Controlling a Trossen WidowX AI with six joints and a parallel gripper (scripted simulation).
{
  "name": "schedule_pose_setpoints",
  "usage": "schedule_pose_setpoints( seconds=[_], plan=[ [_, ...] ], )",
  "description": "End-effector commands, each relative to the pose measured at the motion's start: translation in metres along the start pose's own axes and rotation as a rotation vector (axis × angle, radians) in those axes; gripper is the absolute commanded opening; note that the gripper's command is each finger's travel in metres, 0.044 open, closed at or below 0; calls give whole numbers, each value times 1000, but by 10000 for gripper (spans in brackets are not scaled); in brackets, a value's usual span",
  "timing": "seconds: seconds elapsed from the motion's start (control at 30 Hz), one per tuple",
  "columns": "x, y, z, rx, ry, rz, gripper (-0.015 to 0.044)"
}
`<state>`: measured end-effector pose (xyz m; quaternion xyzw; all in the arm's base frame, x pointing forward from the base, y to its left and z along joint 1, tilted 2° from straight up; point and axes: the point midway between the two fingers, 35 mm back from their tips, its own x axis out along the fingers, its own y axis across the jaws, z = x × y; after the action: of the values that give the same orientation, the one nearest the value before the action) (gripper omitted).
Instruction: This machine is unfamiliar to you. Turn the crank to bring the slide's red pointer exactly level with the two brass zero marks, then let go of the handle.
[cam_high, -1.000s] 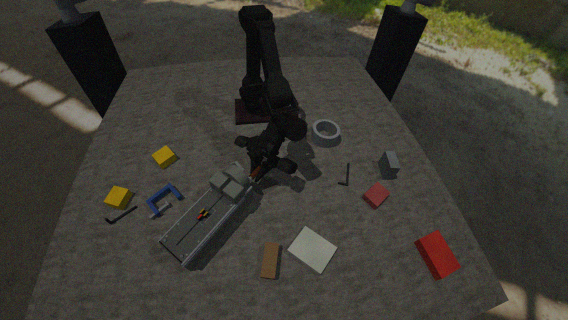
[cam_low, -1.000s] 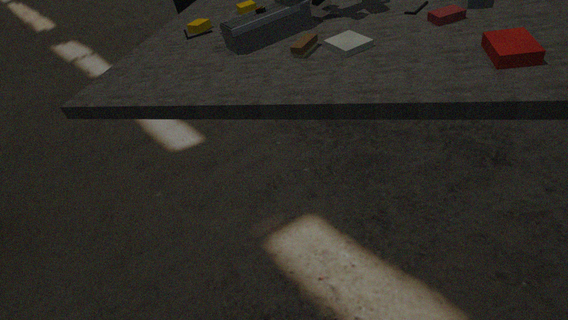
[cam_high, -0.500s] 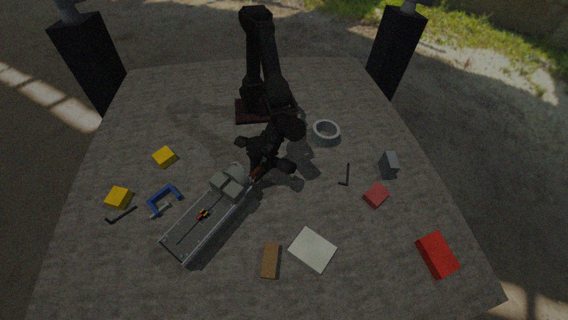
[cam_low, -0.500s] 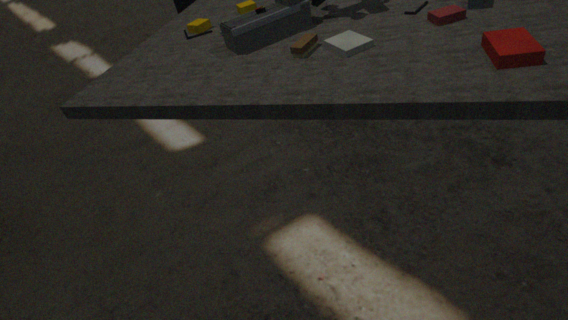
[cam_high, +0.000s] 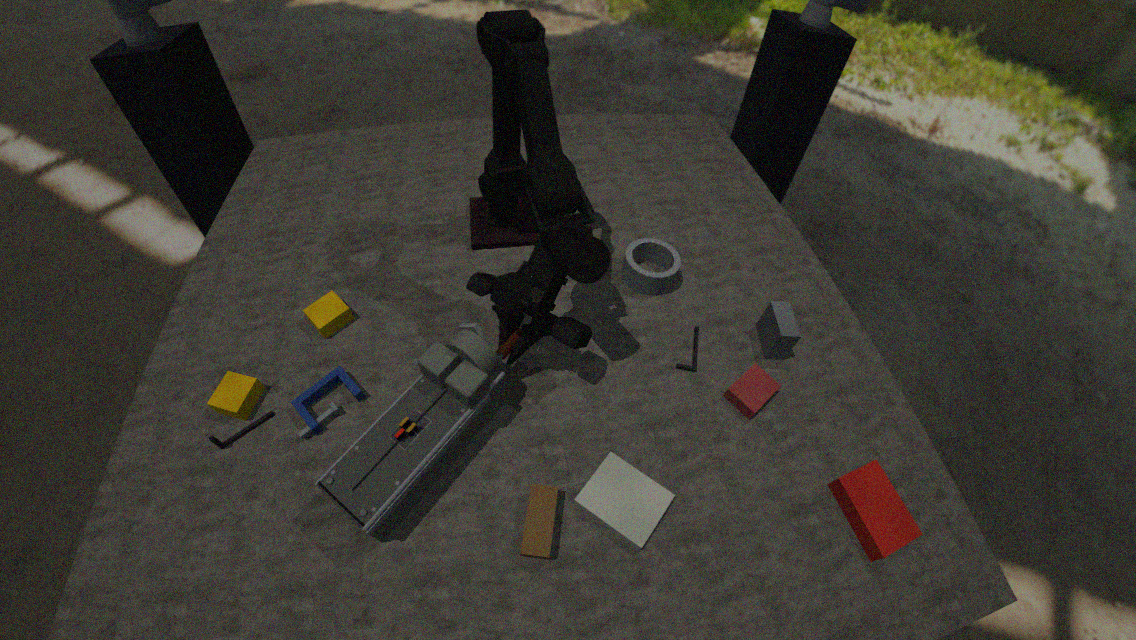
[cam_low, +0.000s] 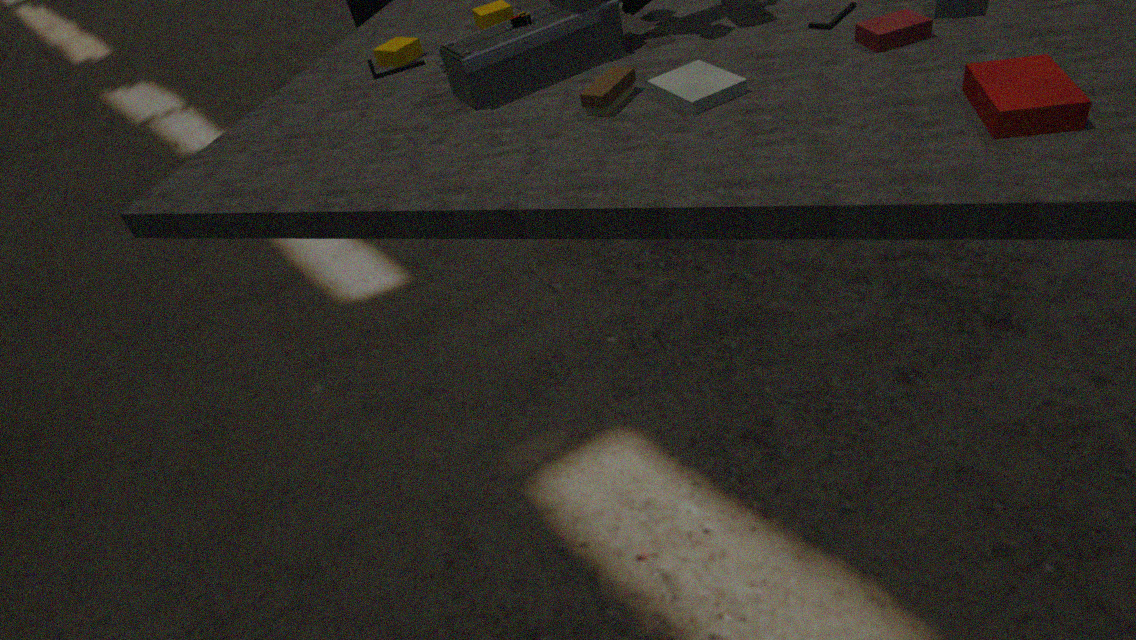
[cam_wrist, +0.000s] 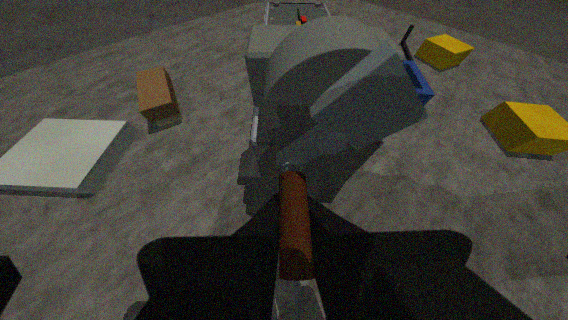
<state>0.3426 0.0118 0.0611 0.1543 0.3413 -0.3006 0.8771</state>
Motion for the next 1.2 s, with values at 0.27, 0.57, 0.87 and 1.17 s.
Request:
schedule_pose_setpoints(
  seconds=[0.27, 0.57, 0.87, 1.17],
  plan=[
    [5, -9, -5, -4, 13, -14, 0],
    [5, -11, -5, -4, 13, -15, 0],
    [5, -12, -5, -4, 13, -15, 0],
    [6, -13, -5, -4, 13, -15, 0]
  ],
)
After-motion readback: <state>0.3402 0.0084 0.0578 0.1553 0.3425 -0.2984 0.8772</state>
